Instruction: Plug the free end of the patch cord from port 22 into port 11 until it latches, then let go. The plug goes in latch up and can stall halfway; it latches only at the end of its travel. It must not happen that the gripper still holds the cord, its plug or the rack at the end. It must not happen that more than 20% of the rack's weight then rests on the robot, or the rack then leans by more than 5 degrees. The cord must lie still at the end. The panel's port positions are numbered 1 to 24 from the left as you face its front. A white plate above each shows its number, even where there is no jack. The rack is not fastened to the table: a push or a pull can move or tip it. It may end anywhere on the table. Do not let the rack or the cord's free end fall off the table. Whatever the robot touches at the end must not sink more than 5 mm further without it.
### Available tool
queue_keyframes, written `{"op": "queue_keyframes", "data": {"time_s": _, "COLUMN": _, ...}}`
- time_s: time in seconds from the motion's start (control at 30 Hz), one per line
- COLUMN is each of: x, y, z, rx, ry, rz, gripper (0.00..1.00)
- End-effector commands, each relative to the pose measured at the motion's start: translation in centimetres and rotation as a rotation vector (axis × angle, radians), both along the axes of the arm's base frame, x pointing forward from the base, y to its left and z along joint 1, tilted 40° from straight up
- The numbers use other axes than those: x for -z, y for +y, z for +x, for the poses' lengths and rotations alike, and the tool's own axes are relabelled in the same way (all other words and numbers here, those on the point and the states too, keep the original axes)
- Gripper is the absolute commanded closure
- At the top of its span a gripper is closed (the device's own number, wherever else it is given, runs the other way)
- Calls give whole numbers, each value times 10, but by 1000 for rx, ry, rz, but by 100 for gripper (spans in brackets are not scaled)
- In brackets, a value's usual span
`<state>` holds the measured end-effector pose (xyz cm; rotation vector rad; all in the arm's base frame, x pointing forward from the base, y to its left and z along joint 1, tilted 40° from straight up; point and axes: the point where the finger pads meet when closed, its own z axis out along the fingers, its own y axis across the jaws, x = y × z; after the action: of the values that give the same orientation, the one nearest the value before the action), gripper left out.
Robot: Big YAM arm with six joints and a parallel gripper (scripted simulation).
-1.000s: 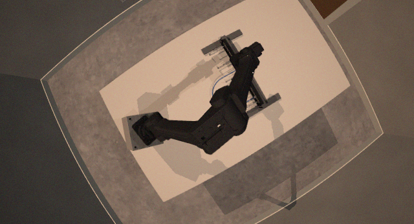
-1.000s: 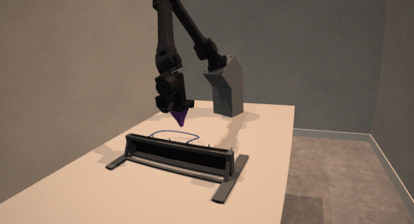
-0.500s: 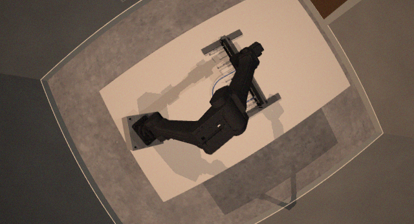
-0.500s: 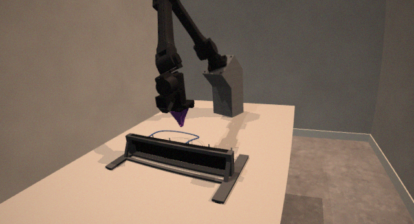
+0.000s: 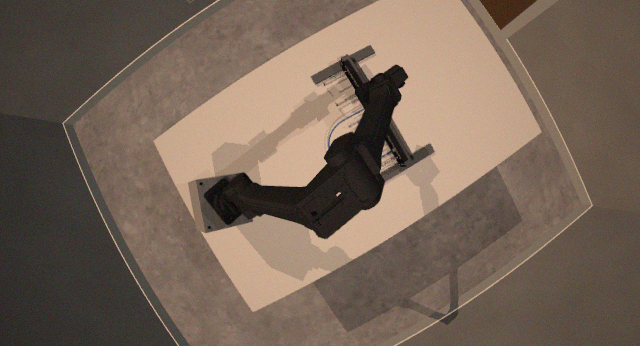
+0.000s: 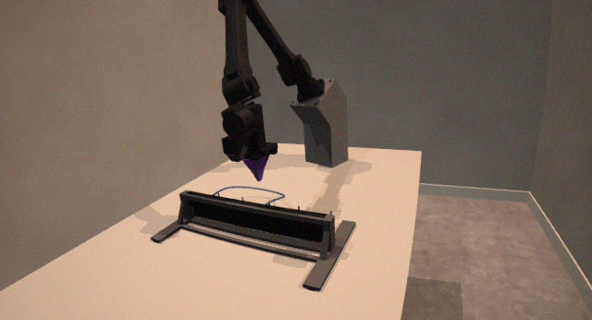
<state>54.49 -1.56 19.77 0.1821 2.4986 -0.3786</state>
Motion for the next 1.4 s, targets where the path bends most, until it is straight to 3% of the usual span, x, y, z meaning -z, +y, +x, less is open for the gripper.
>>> {"op": "queue_keyframes", "data": {"time_s": 0.0, "x": -11, "y": -3, "z": 4, "rx": 12, "ry": -23, "rz": 3, "gripper": 100}}
{"op": "queue_keyframes", "data": {"time_s": 1.37, "x": -16, "y": 1, "z": 6, "rx": 4, "ry": -34, "rz": 4, "gripper": 100}}
